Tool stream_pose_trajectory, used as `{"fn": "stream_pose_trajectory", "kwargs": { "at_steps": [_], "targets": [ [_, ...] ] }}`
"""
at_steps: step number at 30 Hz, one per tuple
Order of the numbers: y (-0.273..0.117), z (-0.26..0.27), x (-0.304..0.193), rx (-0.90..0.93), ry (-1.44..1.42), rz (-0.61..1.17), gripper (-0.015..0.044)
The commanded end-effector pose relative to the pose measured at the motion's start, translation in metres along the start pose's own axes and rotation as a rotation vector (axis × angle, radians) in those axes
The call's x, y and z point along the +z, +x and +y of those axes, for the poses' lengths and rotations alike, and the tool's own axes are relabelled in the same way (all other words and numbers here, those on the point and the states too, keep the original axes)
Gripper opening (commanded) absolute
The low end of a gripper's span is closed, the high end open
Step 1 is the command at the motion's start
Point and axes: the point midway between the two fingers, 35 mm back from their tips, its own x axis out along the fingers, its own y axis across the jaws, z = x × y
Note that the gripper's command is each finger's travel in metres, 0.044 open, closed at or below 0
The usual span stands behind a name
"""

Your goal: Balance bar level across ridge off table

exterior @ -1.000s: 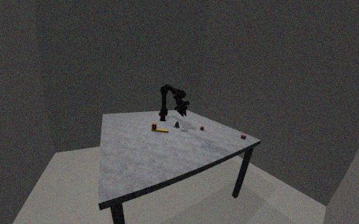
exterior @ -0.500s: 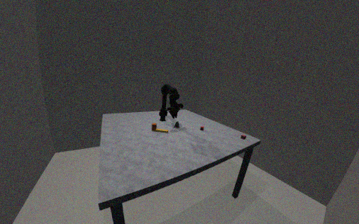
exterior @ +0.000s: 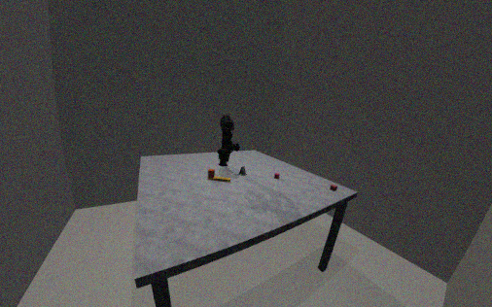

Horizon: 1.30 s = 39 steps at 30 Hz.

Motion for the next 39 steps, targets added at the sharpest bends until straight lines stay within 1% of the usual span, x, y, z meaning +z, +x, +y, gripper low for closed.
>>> {"fn": "stream_pose_trajectory", "kwargs": {
  "at_steps": [1,4,7,10,23,30,39],
  "targets": [
    [0.001,-0.003,-0.02,0.047,-0.035,0.036,0.0315],
    [0.0,-0.004,-0.033,0.079,-0.059,0.054,0.0315],
    [0.002,-0.004,-0.034,0.081,-0.06,0.055,0.0315],
    [0.011,-0.005,-0.035,0.081,-0.06,0.055,0.0315],
    [0.094,0.004,-0.04,0.081,-0.06,0.055,0.0315],
    [0.098,0.004,-0.04,0.081,-0.06,0.055,0.0315],
    [0.112,0.005,-0.041,0.081,-0.06,0.055,0.0315]
  ]
}}
